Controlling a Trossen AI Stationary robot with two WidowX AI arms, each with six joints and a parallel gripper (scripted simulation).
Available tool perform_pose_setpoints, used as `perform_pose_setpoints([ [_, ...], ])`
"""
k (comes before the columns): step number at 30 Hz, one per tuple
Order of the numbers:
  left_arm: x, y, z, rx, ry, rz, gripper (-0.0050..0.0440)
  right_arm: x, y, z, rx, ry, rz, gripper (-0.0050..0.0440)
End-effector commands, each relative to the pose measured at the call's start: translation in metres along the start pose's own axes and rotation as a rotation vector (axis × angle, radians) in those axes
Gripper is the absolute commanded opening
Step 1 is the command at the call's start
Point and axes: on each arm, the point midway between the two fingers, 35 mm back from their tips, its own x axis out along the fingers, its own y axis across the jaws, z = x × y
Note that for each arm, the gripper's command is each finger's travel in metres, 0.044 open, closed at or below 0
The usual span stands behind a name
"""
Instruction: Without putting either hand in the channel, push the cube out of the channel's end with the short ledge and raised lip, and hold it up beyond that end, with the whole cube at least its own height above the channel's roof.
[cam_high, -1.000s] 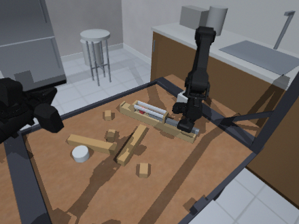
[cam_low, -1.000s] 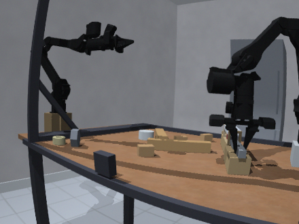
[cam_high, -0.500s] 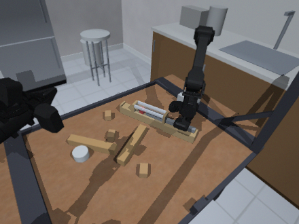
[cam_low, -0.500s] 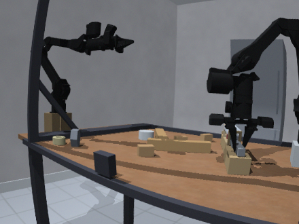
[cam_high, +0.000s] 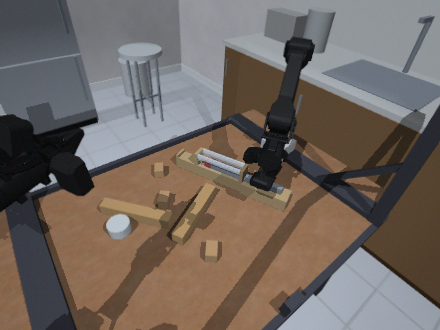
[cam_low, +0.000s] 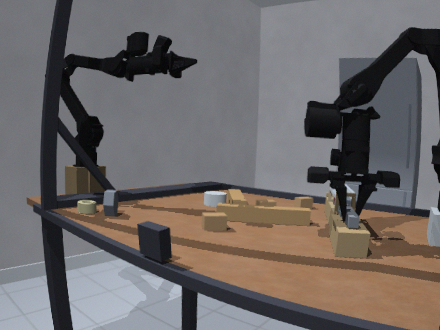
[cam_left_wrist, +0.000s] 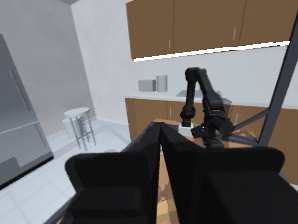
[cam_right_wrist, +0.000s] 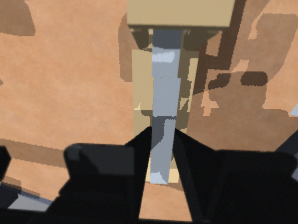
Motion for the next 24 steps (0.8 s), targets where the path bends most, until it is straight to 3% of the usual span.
perform_pose_setpoints([
  [1,-0.001,0.0,0.007,0.0,-0.017,0.0,0.0,-0.007,0.005,0.008,0.003,-0.002,0.03,0.0],
  [24,-0.001,0.0,0.007,0.0,-0.017,0.0,0.0,-0.007,0.005,0.036,0.002,-0.007,0.031,0.0],
])
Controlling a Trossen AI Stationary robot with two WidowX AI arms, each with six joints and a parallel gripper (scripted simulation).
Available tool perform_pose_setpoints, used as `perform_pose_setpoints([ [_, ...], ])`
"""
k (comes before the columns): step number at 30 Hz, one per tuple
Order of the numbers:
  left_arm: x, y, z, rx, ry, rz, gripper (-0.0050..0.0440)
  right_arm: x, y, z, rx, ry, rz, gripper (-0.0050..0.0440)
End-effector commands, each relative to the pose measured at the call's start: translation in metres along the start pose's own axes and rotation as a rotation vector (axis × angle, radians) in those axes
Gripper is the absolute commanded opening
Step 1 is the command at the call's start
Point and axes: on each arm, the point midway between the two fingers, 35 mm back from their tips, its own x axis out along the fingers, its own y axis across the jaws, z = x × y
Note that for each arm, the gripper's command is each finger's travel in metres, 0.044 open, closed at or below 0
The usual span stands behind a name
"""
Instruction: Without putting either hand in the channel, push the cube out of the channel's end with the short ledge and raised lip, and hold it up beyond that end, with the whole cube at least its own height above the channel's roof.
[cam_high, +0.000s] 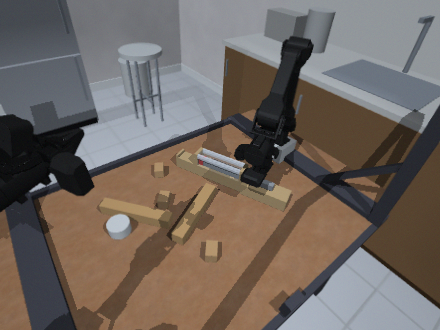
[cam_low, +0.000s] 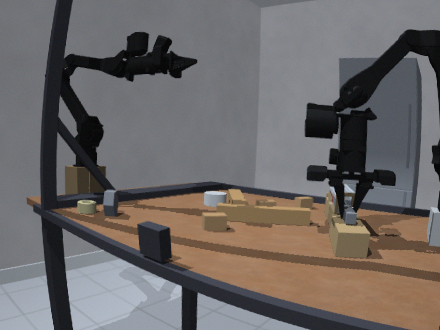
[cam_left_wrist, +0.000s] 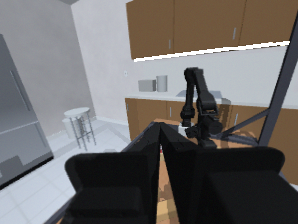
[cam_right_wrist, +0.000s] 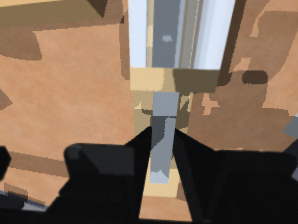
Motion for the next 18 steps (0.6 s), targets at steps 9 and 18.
perform_pose_setpoints([
  [9,-0.001,0.0,0.0069,0.0,-0.017,0.0,0.0,-0.0061,0.0047,0.0124,0.0,-0.008,0.028,0.0],
  [18,-0.001,0.0,0.0069,0.0,-0.017,0.0,0.0,-0.0061,0.0047,0.0111,0.0,-0.008,0.028,0.0157],
])
